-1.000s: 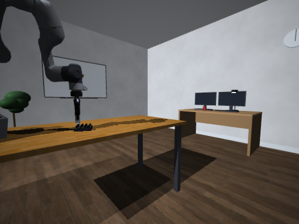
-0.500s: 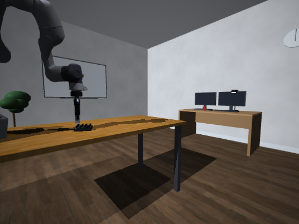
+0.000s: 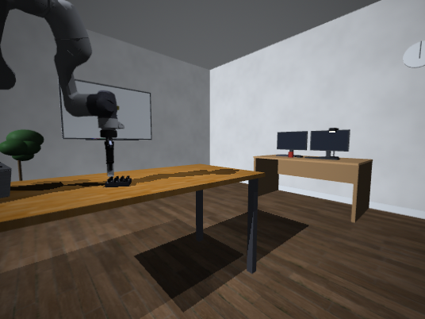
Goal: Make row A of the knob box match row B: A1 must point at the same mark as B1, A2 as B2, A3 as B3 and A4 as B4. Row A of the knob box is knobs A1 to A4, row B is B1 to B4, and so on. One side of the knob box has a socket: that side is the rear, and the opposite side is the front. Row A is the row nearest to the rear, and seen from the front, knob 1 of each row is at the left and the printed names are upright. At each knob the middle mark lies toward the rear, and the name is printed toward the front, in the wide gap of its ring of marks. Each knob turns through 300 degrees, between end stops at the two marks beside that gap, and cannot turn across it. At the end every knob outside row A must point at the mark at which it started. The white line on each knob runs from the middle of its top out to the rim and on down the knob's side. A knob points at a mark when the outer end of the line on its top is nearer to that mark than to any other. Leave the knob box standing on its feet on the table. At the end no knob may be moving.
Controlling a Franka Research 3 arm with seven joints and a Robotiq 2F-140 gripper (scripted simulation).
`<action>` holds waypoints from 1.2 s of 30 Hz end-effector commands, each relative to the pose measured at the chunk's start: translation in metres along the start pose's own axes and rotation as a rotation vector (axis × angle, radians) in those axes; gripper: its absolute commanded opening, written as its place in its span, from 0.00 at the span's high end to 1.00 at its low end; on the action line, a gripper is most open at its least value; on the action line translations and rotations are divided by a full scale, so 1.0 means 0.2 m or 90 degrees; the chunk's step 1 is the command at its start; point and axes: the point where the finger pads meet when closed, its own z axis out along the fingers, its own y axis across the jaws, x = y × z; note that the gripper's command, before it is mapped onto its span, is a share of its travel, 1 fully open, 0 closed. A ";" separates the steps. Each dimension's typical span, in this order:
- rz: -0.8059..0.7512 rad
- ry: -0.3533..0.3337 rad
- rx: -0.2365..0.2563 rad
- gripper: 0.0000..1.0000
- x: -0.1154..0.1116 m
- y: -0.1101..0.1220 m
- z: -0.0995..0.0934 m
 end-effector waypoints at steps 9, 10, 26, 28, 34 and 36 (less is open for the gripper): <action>0.002 0.000 0.000 0.88 0.00 0.00 0.03; 0.002 0.000 0.000 0.88 0.00 0.00 0.03; 0.002 0.000 0.000 0.88 0.00 0.00 0.07; 0.002 0.000 0.000 0.88 0.00 0.00 0.07; 0.002 0.000 0.000 0.88 0.00 0.00 0.07; 0.002 0.000 0.000 0.88 0.00 0.00 0.07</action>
